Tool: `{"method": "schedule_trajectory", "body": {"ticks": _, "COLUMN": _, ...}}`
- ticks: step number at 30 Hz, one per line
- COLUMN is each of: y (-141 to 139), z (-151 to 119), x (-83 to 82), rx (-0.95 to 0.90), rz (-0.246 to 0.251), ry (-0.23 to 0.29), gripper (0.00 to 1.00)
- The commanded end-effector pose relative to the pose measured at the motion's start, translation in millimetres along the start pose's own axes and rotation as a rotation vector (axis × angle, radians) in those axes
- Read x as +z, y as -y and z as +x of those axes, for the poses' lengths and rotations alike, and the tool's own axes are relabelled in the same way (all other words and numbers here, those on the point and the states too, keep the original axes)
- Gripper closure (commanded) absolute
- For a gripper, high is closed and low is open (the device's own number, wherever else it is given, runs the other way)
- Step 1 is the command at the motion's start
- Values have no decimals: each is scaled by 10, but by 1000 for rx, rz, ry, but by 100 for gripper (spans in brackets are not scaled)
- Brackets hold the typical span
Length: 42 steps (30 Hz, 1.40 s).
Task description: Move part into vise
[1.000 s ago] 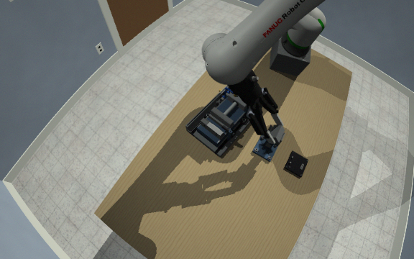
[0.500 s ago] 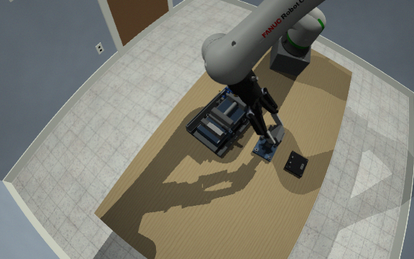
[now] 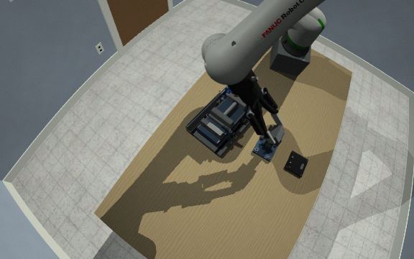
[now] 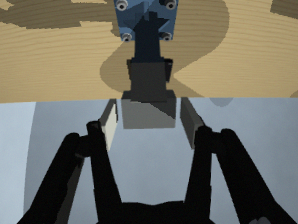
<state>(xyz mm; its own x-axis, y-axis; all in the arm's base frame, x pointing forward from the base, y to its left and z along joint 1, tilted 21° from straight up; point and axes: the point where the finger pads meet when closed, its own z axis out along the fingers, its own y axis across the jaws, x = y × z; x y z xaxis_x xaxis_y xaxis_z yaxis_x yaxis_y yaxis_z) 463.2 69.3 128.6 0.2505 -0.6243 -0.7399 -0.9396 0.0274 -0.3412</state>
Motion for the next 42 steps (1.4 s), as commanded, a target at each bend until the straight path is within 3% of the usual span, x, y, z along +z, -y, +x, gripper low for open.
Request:
{"method": "schedule_trajectory", "body": {"ticks": 1, "y": 1, "z": 0, "x": -1, "rx": 0, "rz": 0, "ry": 0, "gripper": 49}}
{"method": "schedule_trajectory", "body": {"ticks": 18, "y": 1, "z": 0, "x": -1, "rx": 0, "rz": 0, "ry": 0, "gripper": 49}}
{"method": "schedule_trajectory", "body": {"ticks": 19, "y": 1, "z": 0, "x": -1, "rx": 0, "rz": 0, "ry": 0, "gripper": 100}}
{"method": "schedule_trajectory", "body": {"ticks": 42, "y": 1, "z": 0, "x": -1, "rx": 0, "rz": 0, "ry": 0, "gripper": 100}}
